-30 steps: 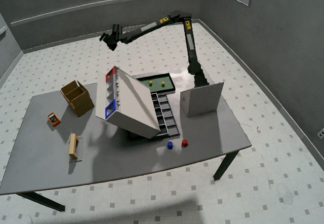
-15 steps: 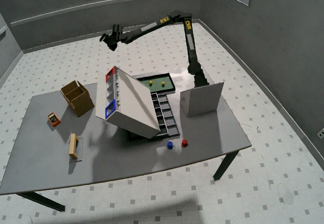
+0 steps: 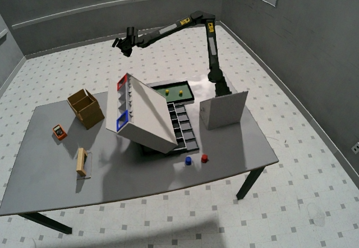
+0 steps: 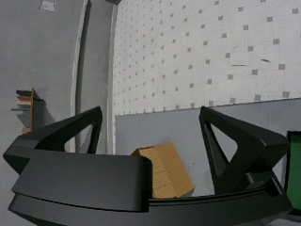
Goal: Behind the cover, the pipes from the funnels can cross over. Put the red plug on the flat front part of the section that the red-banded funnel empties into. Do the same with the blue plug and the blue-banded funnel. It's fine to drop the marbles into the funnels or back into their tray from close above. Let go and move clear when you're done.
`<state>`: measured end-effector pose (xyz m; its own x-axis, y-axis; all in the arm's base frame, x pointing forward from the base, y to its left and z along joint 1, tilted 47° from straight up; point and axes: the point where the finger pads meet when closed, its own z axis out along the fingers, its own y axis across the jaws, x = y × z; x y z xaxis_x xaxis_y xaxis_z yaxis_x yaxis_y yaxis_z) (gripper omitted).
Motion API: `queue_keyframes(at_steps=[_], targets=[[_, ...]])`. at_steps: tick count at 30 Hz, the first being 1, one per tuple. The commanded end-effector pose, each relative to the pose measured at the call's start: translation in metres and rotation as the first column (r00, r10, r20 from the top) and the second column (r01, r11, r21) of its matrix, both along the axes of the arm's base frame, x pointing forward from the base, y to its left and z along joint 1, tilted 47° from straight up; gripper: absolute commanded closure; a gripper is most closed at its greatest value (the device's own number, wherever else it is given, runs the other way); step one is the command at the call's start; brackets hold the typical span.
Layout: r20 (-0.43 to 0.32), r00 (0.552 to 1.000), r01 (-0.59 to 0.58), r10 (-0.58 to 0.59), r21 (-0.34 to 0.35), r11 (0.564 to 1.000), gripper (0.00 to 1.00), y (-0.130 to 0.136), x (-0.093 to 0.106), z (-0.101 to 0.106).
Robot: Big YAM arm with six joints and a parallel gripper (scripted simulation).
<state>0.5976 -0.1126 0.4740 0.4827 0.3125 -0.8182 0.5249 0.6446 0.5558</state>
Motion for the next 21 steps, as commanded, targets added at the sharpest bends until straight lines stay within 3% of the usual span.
queue_keyframes(at_steps=[1, 7, 21], targets=[[-0.023, 0.999, -0.027, 0.027, -0.017, 0.999, 0.00, 0.021, -0.012, 0.009], [-0.072, 0.997, -0.035, 0.033, -0.028, 0.999, 0.00, 0.027, -0.020, 0.000], [-0.289, 0.956, -0.075, 0.051, -0.075, 0.994, 0.00, 0.055, -0.058, -0.039]])
